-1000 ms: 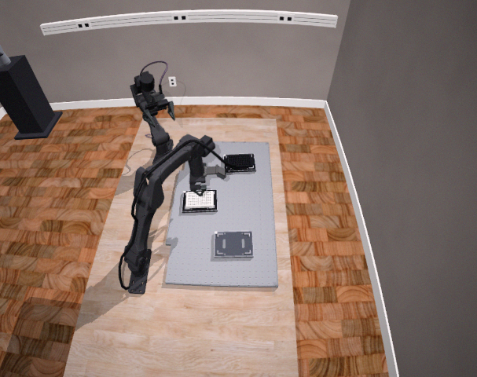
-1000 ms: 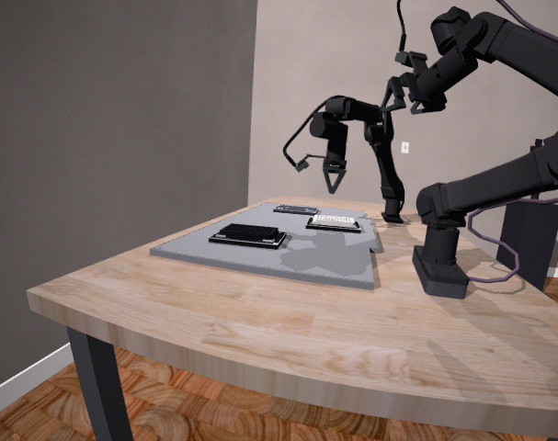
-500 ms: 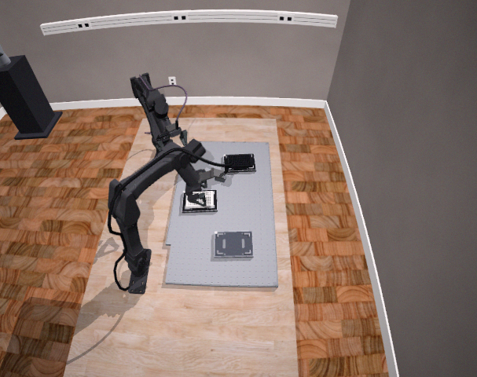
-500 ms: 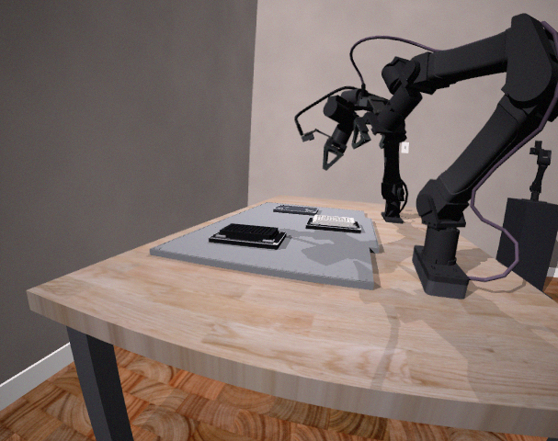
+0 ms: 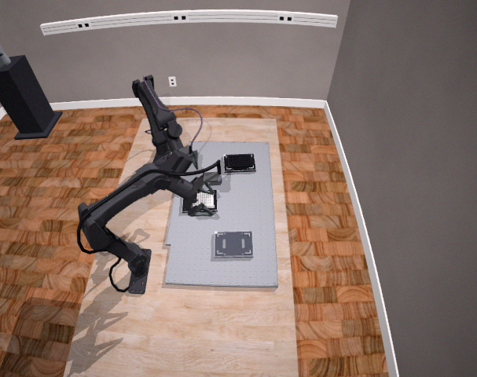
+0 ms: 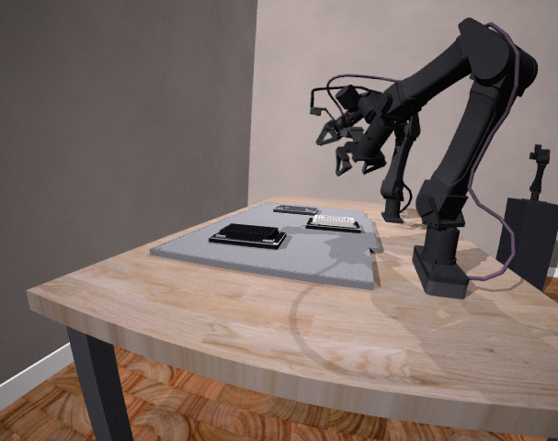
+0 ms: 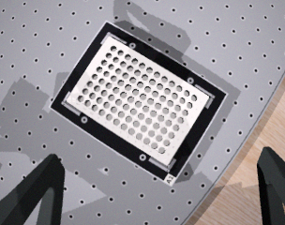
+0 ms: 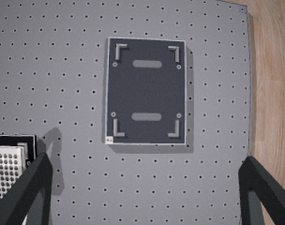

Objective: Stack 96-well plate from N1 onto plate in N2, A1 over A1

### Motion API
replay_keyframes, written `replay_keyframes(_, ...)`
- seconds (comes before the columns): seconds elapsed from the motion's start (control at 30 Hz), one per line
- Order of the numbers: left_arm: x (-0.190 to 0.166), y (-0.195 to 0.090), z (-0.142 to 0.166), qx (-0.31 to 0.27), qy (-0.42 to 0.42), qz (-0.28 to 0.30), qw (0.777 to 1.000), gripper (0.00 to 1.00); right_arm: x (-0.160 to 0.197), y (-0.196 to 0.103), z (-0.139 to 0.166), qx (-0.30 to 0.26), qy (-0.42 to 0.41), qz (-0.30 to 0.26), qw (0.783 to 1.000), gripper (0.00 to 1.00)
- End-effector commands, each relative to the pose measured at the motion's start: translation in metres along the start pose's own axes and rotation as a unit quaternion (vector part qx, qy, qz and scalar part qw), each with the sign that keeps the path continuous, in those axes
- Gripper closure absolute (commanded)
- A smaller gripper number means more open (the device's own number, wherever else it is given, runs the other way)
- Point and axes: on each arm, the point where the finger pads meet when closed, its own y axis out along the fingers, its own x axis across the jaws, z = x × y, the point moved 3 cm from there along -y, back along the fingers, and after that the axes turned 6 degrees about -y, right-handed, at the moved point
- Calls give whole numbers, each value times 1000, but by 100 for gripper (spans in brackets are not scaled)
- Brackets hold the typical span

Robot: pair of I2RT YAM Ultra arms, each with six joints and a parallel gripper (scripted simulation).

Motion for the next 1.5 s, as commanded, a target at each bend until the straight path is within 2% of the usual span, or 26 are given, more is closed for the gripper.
replay_keyframes(0.0, 2, 20, -6, -13, 3, 9, 1000, 0, -21, -12, -41, -130, -3, -25, 991, 0)
replay_keyframes(0.1, 6, 35, 1, -2, 1, 8, 1000, 0, -42, -18, -55, -182, -4, -25, 983, 0)
replay_keyframes(0.17, 6, 35, 1, -2, 1, 8, 1000, 0, -42, -18, -55, -182, -4, -25, 983, 0)
replay_keyframes(0.33, 13, 54, 15, 18, -3, 3, 1000, 0, -83, -29, -79, -277, -4, -19, 961, 0)
replay_keyframes(0.57, 18, 59, 23, 36, -5, -6, 999, 0, -129, -34, -95, -349, 7, 4, 937, 0)
replay_keyframes(0.83, 18, 58, 21, 33, -5, -6, 999, 0, -157, -24, -100, -369, 21, 21, 929, 0)
replay_keyframes(0.97, 18, 58, 21, 33, -5, -6, 999, 0, -167, -19, -96, -360, 27, 34, 932, 0)
replay_keyframes(1.17, 18, 58, 21, 33, -5, -6, 999, 0, -168, -21, -96, -360, 27, 38, 932, 0)
replay_keyframes(1.3, 21, 58, 24, 42, -21, -17, 999, 0, -164, -21, -93, -353, 15, 29, 935, 0)
replay_keyframes(1.47, 22, 59, 32, 88, -83, -58, 991, 0, -124, -32, -67, -295, -36, -57, 953, 0)
